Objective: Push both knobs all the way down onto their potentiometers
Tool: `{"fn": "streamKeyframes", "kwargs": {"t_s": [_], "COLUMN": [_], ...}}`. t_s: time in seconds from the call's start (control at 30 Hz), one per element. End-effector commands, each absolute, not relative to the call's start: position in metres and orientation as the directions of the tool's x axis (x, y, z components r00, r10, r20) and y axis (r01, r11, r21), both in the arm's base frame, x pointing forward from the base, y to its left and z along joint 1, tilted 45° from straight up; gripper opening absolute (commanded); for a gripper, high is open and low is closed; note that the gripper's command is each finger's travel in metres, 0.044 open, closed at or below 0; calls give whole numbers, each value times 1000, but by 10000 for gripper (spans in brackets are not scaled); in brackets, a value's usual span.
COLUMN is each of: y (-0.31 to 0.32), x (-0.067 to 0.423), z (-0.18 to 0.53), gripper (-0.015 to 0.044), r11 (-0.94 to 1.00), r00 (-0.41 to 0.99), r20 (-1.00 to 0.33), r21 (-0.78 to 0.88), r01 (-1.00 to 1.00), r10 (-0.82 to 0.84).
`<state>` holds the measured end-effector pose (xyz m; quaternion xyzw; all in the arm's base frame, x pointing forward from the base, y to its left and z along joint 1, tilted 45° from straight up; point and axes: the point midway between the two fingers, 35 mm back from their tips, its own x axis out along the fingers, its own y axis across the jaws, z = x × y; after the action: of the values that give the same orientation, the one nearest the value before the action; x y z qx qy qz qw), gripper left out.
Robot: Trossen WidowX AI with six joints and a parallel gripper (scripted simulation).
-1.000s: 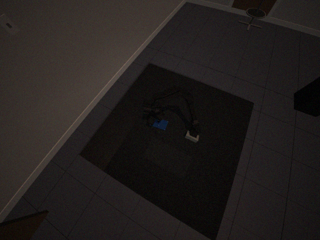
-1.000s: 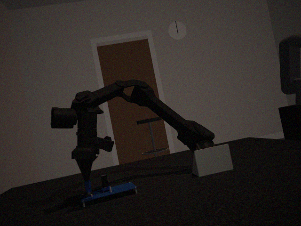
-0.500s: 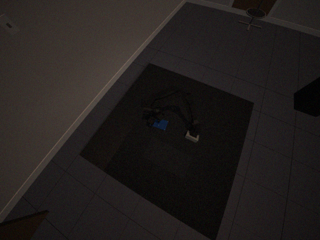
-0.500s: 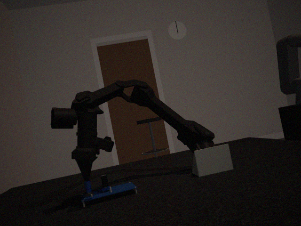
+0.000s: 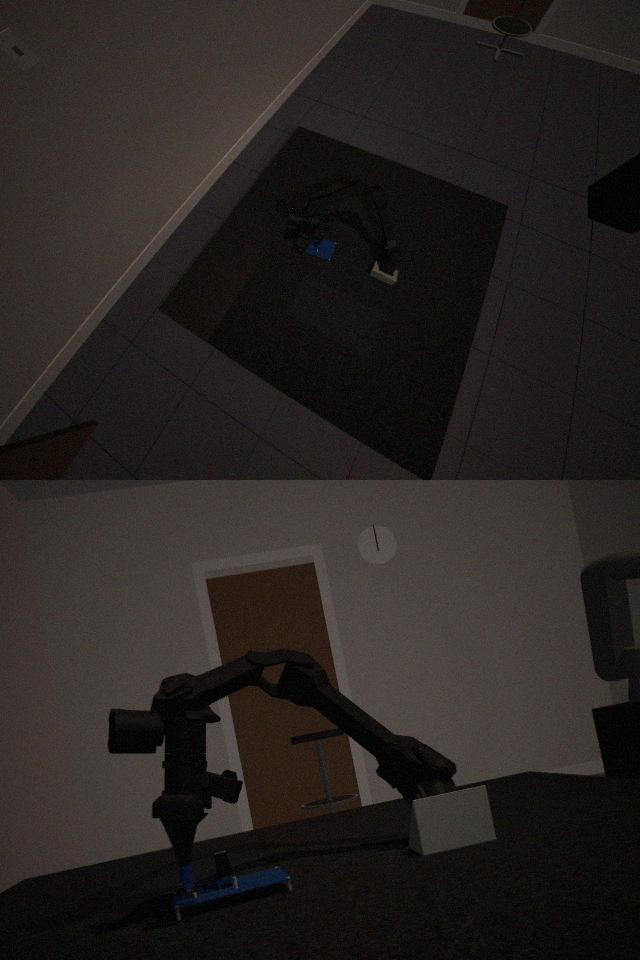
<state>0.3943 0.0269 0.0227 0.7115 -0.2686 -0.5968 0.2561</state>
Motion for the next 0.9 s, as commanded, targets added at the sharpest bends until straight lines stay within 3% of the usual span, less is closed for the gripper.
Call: {"fn": "streamKeyframes", "kwargs": {"t_s": [0.0,0.87], "y": [13,41], "x": [396,397], "z": [14,42], "gripper": [0,0], "r11": [-718,-719], "r00": [106,106], "r20": [-710,-711], "r21": [690,689], "r01": [-96,-96], "r10": [-696,-695]}}
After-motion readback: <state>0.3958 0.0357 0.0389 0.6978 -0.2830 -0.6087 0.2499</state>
